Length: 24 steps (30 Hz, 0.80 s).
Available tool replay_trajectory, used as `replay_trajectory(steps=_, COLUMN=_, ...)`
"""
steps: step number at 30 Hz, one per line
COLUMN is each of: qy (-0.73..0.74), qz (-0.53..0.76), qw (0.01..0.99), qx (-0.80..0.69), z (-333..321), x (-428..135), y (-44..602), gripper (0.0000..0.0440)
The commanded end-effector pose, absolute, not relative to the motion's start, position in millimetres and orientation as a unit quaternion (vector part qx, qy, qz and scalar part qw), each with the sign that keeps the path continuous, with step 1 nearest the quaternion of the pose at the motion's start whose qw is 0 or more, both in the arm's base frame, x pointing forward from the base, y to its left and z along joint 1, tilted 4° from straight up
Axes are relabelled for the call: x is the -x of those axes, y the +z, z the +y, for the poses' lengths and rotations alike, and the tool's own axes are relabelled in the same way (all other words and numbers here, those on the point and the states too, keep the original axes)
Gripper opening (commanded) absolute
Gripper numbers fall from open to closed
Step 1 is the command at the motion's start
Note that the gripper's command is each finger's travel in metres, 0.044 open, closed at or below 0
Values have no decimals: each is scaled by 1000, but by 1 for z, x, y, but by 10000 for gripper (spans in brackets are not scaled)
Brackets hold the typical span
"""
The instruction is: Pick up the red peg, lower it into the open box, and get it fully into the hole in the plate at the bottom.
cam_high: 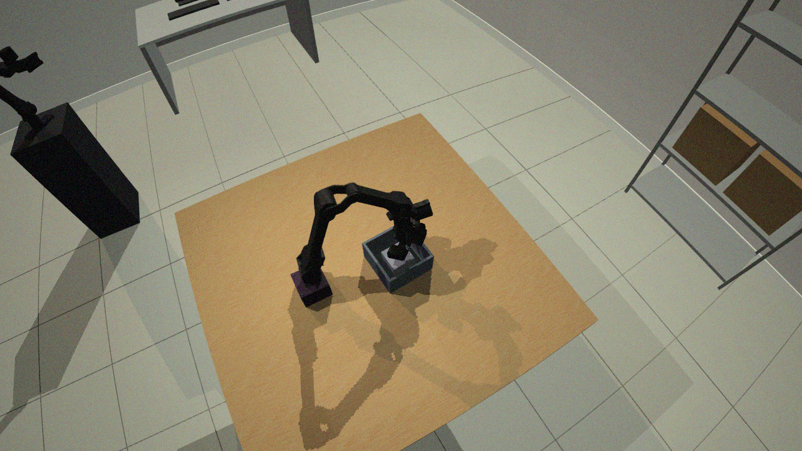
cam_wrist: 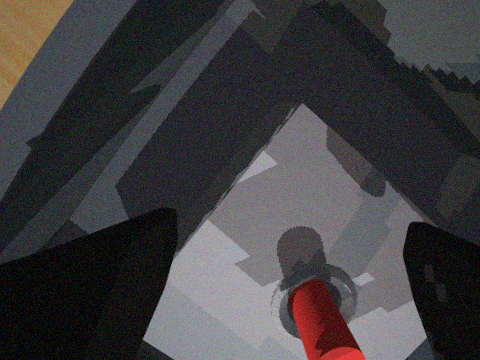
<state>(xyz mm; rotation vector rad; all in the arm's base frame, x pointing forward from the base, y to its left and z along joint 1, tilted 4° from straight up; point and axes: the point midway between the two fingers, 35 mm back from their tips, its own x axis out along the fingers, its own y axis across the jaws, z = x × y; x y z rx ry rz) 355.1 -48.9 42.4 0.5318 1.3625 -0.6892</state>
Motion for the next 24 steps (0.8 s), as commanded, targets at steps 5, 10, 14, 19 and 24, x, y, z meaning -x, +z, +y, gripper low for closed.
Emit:
replay_trajectory(steps=5, qy=-280, qz=614, qw=691, qx=-260, z=-46, x=-383, y=56, gripper=440)
replay_trajectory(steps=10, qy=-256, qz=602, qw=704, qx=-275, z=-41, x=-406, y=69, gripper=440)
replay_trajectory(steps=14, qy=-236, qz=591, qw=717, qx=-284, z=-36, x=-423, y=78, gripper=440)
replay_trajectory(steps=19, qy=-236, qz=591, qw=717, qx=-284, z=-36, x=-424, y=78, gripper=440)
replay_trajectory(steps=24, qy=-235, qz=591, qw=718, qx=-284, z=-36, x=-424, y=79, gripper=440)
